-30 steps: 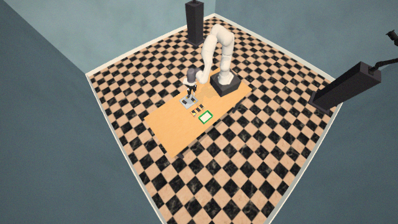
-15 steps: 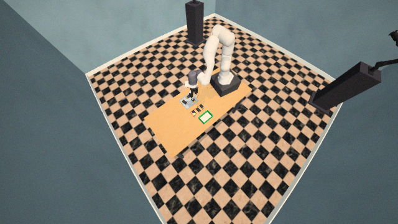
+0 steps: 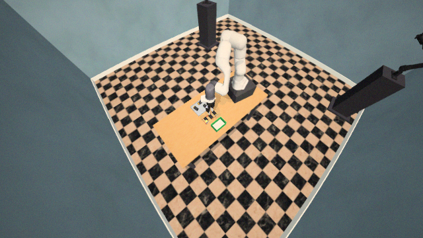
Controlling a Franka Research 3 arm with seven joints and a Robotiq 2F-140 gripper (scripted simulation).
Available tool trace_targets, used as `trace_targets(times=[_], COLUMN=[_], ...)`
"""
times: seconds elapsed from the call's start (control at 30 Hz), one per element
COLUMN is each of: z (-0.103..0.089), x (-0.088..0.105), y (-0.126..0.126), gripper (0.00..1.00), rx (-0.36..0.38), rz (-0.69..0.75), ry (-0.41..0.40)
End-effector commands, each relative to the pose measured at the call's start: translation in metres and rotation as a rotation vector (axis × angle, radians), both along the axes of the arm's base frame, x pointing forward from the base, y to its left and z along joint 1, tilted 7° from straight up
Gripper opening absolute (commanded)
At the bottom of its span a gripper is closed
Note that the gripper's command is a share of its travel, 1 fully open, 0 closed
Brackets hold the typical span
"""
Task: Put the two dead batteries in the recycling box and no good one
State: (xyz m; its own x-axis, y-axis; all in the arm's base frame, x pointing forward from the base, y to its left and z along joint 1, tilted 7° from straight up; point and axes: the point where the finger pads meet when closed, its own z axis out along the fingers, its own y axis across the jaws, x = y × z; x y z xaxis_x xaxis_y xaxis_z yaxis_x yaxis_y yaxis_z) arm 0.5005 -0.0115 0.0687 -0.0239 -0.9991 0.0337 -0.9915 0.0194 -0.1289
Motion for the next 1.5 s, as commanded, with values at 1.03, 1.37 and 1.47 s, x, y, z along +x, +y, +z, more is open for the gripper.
trace_targets(times=[1.03,1.37,1.47], z=[-0.036,-0.064,-0.064], x=[0.002,0.005,0.005], y=[-0.004,-0.005,-0.005], gripper=[0.29,0.29,0.29], rx=[0.007,0.007,0.007], rz=[-0.121,-0.121,-0.121], ry=[0.005,0.005,0.005])
